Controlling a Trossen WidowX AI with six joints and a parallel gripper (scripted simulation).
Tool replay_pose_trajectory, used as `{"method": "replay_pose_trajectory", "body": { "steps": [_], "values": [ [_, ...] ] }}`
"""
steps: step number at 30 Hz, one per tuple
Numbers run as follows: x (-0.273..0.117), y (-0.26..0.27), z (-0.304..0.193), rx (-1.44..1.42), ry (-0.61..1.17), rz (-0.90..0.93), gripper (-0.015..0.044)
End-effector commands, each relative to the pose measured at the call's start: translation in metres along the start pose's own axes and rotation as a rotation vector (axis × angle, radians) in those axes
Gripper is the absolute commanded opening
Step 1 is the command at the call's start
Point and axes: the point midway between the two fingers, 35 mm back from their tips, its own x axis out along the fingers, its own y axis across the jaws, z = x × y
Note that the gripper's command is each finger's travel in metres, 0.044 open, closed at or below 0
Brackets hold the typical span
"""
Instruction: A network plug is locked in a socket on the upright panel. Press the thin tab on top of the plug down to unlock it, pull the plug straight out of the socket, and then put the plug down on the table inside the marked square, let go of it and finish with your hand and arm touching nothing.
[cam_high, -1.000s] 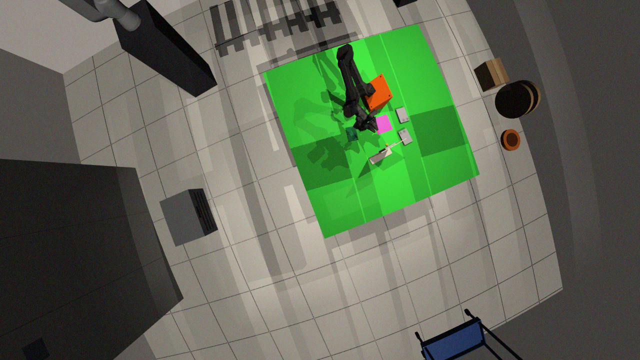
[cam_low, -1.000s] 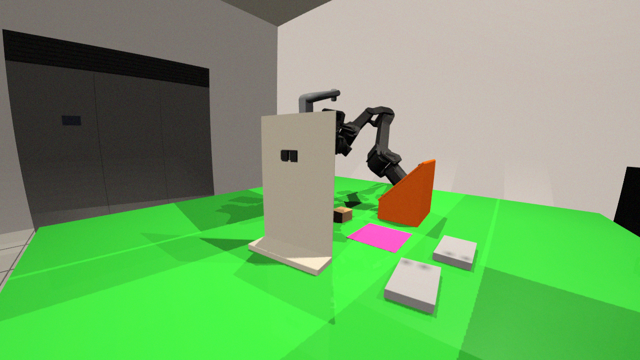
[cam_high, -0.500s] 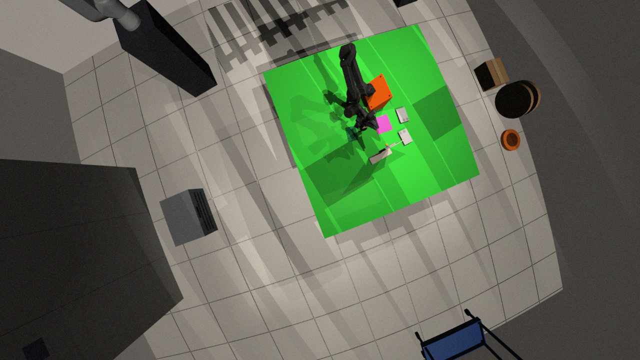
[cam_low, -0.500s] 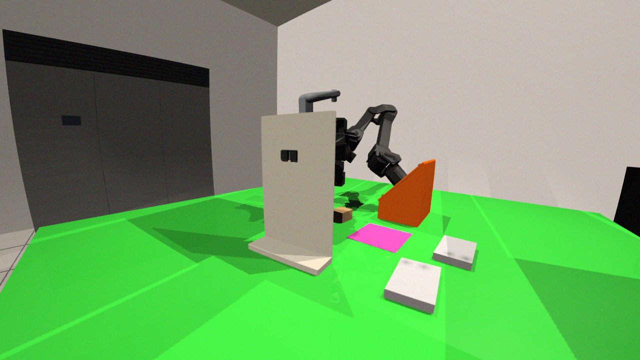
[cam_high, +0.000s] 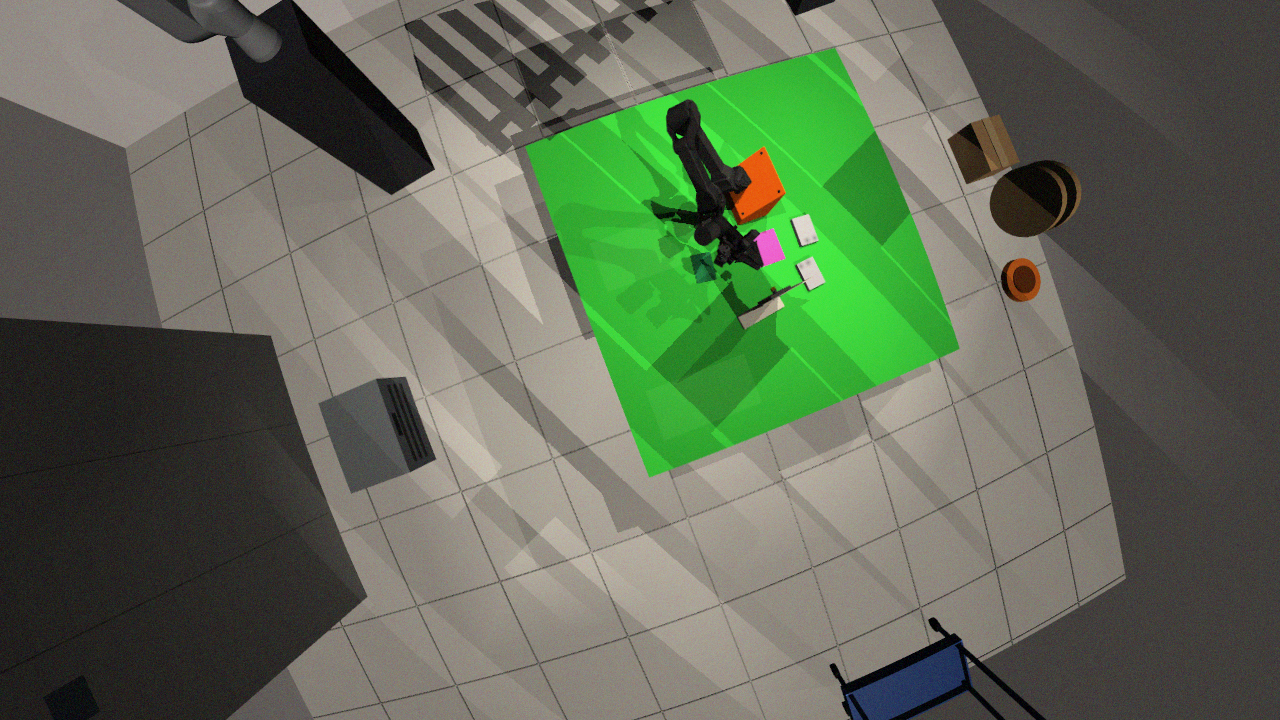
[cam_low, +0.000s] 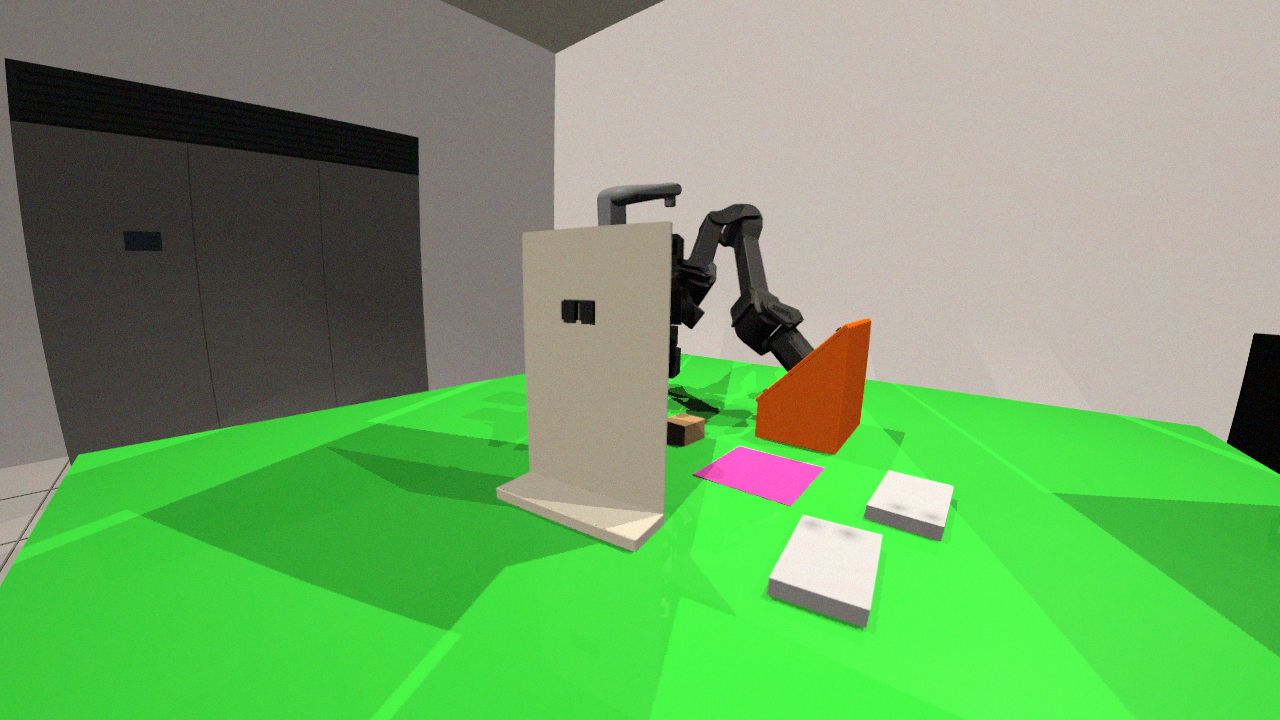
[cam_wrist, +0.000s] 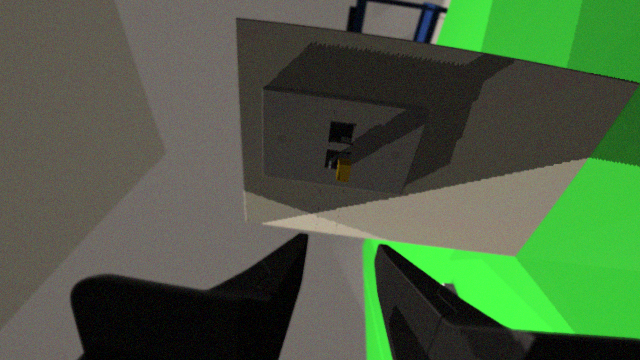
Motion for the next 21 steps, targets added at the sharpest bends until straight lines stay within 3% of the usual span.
{"method": "replay_pose_trajectory", "body": {
  "steps": [1, 21],
  "values": [
    [0.010, 0.001, 0.004, 0.001, -0.007, -0.001, 0.0156],
    [0.033, 0.001, 0.010, -0.001, -0.006, 0.000, 0.0156]
  ]
}}
